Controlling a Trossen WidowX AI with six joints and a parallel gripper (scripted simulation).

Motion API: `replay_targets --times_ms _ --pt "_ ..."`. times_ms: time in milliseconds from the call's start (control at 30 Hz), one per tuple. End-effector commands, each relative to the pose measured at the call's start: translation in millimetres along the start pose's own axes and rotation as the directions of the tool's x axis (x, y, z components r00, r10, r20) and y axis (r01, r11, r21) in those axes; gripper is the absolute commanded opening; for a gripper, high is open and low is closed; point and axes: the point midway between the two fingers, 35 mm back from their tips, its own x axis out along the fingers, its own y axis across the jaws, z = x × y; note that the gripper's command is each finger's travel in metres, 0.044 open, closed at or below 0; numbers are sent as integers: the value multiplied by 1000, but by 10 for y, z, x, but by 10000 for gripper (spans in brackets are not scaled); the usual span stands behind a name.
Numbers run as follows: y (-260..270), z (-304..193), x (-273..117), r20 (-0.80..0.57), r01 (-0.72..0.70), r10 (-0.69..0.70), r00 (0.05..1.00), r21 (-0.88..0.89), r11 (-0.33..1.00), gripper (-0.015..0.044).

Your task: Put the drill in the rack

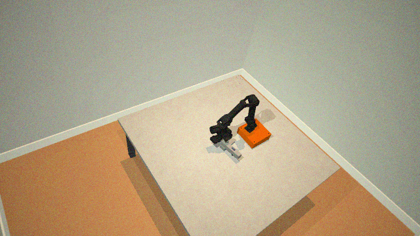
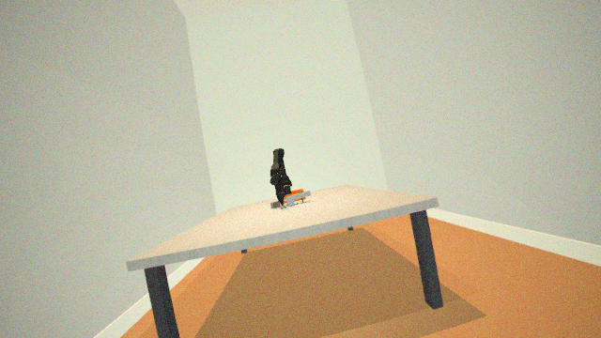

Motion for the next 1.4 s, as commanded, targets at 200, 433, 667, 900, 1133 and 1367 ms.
replay_targets --times_ms 200,433,667,900,1133,1367 --pt "-22 -139 -1 -3 2 -2 1000 -1 1000 0" --pt "-30 -236 0 -4 2 -2 1000 -1 1000 0" --pt "-35 -351 3 -5 2 -2 1000 -1 1000 0" --pt "-7 -356 19 -7 -4 4 1000 2 1000 79" --pt "-7 -356 19 -7 -4 4 1000 2 1000 263" --pt "-8 -316 30 -4 2 -2 1000 -1 1000 440"
